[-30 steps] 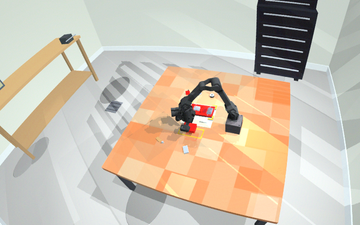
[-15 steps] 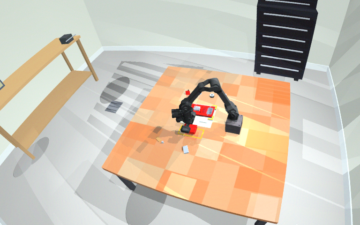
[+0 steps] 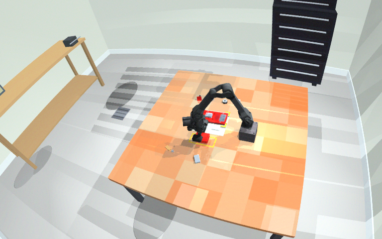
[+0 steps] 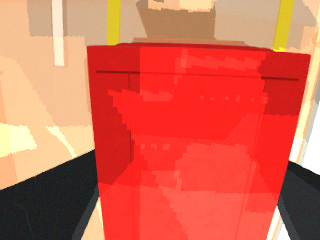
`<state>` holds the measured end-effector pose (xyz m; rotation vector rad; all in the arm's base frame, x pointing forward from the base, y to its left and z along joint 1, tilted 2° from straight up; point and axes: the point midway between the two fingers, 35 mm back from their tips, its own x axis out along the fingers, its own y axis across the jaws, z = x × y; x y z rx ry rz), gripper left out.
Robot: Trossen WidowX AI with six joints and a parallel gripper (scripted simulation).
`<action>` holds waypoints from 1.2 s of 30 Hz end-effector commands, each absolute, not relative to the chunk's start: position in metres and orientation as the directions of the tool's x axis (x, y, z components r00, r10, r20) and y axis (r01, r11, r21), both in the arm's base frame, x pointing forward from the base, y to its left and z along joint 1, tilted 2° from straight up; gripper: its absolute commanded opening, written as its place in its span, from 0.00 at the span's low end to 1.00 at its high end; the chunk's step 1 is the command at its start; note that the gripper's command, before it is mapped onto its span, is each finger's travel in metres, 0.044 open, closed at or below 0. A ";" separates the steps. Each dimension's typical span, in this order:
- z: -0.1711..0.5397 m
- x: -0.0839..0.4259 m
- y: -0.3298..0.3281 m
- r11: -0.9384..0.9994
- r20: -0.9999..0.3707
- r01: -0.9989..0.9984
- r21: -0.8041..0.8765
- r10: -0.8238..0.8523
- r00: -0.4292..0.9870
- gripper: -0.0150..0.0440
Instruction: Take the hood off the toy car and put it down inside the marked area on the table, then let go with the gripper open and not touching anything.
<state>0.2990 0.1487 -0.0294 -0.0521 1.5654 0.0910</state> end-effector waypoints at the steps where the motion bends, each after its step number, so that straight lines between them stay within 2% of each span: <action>1: -0.032 0.299 0.149 0.996 -1.000 -0.087 0.026 0.026 0.002 0.25; 33: -0.047 0.298 0.149 0.996 -1.000 -0.087 0.026 0.026 0.002 0.25; 36: -0.045 0.299 0.149 0.996 -1.000 -0.091 0.025 0.025 0.003 0.39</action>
